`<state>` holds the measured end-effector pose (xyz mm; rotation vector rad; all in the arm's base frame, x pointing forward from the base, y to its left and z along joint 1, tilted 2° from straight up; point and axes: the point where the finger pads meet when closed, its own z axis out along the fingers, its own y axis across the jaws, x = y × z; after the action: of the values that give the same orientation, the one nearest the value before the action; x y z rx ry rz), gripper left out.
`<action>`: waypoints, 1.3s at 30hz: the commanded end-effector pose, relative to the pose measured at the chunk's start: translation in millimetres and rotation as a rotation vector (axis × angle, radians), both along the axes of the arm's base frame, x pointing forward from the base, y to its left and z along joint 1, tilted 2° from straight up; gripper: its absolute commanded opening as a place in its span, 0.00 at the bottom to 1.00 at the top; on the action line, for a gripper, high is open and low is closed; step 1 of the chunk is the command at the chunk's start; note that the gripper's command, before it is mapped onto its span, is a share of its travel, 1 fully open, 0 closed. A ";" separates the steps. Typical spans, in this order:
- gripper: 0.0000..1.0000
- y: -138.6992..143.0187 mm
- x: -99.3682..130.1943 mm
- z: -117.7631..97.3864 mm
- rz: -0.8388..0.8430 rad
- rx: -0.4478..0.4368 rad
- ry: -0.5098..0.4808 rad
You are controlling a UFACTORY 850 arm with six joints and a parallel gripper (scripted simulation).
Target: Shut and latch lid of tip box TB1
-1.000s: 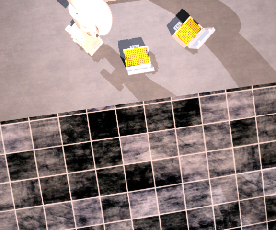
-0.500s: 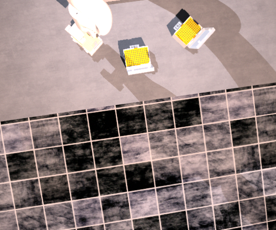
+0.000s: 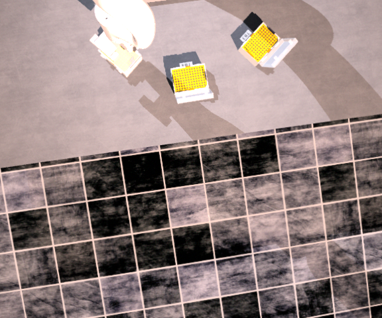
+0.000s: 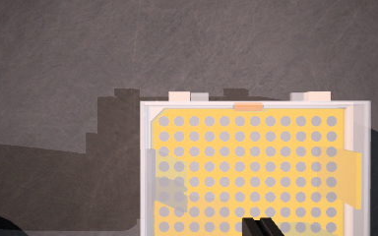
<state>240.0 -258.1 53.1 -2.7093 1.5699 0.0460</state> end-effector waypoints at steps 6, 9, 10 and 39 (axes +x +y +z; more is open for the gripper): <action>0.00 -0.9 0.9 11.2 0.000 -0.001 -0.001; 0.00 -1.0 1.0 16.3 0.000 -0.001 -0.001; 0.00 -1.1 1.0 17.9 0.000 -0.001 -0.001; 0.00 -1.8 1.6 48.8 0.000 -0.001 -0.001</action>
<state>241.0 -259.3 101.2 -2.7094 1.5699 0.0454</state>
